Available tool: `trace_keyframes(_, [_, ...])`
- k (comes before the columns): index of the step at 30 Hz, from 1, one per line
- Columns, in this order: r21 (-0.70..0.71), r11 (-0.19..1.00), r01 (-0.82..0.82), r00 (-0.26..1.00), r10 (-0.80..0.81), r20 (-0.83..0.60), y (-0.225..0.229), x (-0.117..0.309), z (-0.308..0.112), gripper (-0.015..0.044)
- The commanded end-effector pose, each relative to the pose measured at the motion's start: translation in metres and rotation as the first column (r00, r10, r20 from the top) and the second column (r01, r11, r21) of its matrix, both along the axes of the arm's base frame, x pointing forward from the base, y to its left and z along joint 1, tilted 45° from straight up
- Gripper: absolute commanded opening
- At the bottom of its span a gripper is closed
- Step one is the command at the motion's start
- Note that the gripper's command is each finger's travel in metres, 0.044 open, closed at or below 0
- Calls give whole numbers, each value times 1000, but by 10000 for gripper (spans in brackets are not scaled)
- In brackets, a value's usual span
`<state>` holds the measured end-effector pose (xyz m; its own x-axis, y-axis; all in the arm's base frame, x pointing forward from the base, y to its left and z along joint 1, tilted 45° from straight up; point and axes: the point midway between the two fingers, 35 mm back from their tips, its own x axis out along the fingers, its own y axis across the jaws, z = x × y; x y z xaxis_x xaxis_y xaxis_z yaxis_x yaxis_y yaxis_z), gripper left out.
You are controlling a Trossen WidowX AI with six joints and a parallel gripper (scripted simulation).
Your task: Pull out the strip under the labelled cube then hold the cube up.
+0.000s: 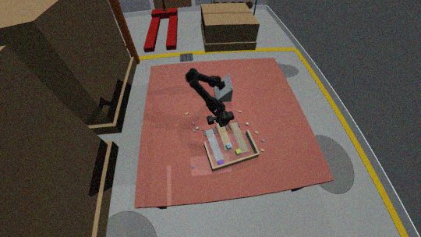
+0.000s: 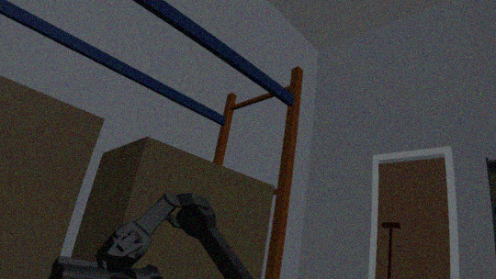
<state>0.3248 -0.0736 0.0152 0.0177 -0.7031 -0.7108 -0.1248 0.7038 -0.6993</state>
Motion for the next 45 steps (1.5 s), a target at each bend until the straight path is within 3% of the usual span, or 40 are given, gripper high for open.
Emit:
trace_keyframes(1, [-8, 1000, 3, 1000, -3, -29, -5, -14, -3, 0])
trace_keyframes(45, [-8, 1000, 3, 999, -3, -33, -12, -77, 5, 0])
